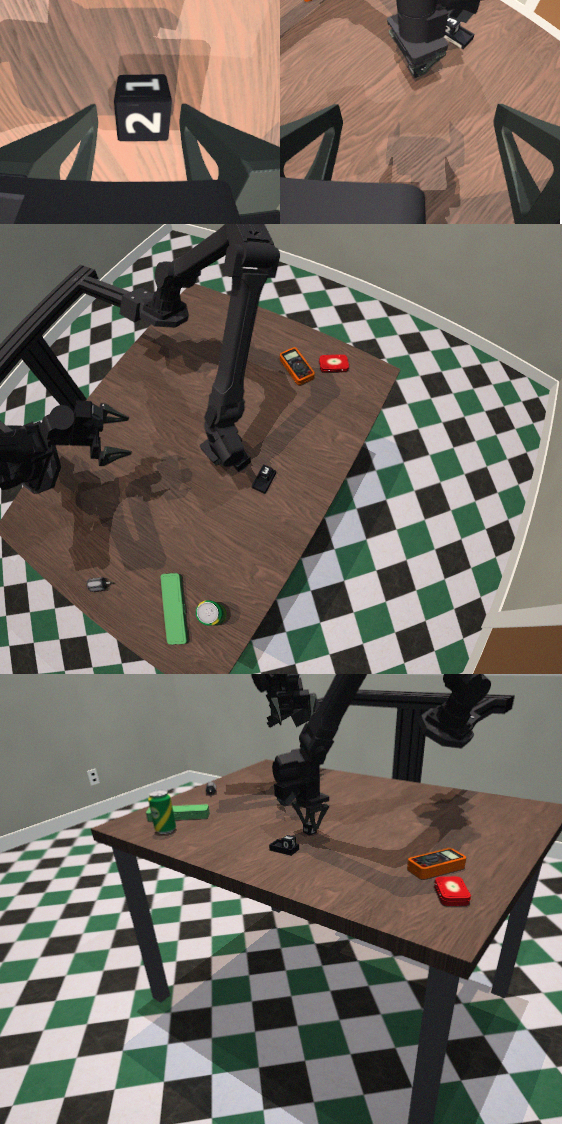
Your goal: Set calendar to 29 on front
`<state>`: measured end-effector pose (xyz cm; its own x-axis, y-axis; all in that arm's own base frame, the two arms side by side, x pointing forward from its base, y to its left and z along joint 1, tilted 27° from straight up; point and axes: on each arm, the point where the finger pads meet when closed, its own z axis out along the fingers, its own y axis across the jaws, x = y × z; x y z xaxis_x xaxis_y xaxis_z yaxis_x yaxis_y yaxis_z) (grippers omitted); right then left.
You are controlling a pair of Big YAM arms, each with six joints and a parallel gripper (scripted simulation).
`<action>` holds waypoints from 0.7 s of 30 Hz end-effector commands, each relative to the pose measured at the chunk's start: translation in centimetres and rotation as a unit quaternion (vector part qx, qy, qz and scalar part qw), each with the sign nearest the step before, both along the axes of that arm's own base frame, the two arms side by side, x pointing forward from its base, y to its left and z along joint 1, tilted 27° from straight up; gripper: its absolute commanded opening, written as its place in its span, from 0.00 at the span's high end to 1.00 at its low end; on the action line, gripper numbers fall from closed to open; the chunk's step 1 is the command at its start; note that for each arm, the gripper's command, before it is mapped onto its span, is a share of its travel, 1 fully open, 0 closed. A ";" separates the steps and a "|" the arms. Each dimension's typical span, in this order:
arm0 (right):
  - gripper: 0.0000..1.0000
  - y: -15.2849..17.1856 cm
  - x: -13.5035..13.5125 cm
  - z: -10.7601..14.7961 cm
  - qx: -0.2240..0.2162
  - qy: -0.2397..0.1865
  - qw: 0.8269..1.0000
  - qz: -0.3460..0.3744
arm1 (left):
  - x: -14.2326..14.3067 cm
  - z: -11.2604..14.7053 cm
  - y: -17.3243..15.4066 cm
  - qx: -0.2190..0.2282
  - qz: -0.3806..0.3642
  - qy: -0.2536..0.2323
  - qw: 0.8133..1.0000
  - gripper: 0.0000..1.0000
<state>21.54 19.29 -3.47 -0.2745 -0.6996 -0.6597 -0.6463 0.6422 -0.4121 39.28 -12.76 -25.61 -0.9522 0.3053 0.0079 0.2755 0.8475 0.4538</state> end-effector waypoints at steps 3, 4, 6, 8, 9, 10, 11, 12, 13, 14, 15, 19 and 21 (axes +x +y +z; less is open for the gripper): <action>0.00 0.4 0.3 0.2 0.005 -0.004 1.000 -0.001 | 0.6 -0.1 -0.4 -0.002 -0.002 -0.005 1.000 0.55; 0.00 0.4 0.3 0.2 0.005 -0.004 1.000 -0.001 | 0.6 -0.1 -0.4 -0.002 -0.002 -0.005 1.000 0.60; 0.00 0.4 0.3 0.2 0.005 -0.004 1.000 -0.001 | 0.6 -0.1 -0.4 -0.002 -0.002 -0.005 1.000 0.60; 0.00 0.4 0.3 0.2 0.005 -0.004 1.000 -0.001 | 0.6 -0.1 -0.4 -0.002 -0.002 -0.005 1.000 0.64; 0.00 0.4 0.3 0.2 0.005 -0.004 1.000 -0.001 | 0.8 -0.1 -0.2 -0.003 -0.003 -0.008 1.000 0.64; 0.00 0.4 0.3 0.2 0.005 -0.004 1.000 -0.001 | 0.8 -0.1 -0.2 -0.004 -0.002 -0.008 1.000 0.65; 0.00 0.4 0.3 0.2 0.005 -0.004 1.000 -0.001 | 0.8 -0.1 -0.2 -0.004 -0.002 -0.008 1.000 0.67; 0.00 0.4 0.3 0.2 0.005 -0.004 1.000 -0.001 | 0.7 -0.1 -0.2 -0.003 -0.002 -0.008 1.000 0.68; 0.00 0.4 0.3 0.2 0.005 -0.004 1.000 -0.001 | 0.7 -0.1 -0.2 -0.003 -0.002 -0.007 1.000 0.69; 0.00 0.4 0.3 0.2 0.005 -0.004 1.000 -0.001 | 0.7 -0.1 -0.2 -0.003 -0.002 -0.007 1.000 0.69; 0.00 0.4 0.3 0.2 0.005 -0.004 1.000 -0.001 | 0.7 -0.1 -0.2 -0.003 -0.002 -0.007 1.000 0.69; 0.00 0.4 0.3 0.2 0.005 -0.004 1.000 -0.001 | 0.5 -0.1 -0.3 -0.002 -0.002 -0.005 1.000 0.75; 0.00 0.4 0.3 0.2 0.005 -0.004 1.000 -0.001 | 0.7 0.0 0.0 -0.003 -0.001 -0.008 1.000 0.88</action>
<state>21.54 19.29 -3.47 -0.2745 -0.6996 -0.6597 -0.6463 0.6422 -0.4121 39.35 -12.79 -25.62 -0.9519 0.3062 0.0052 0.2752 0.8478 0.4532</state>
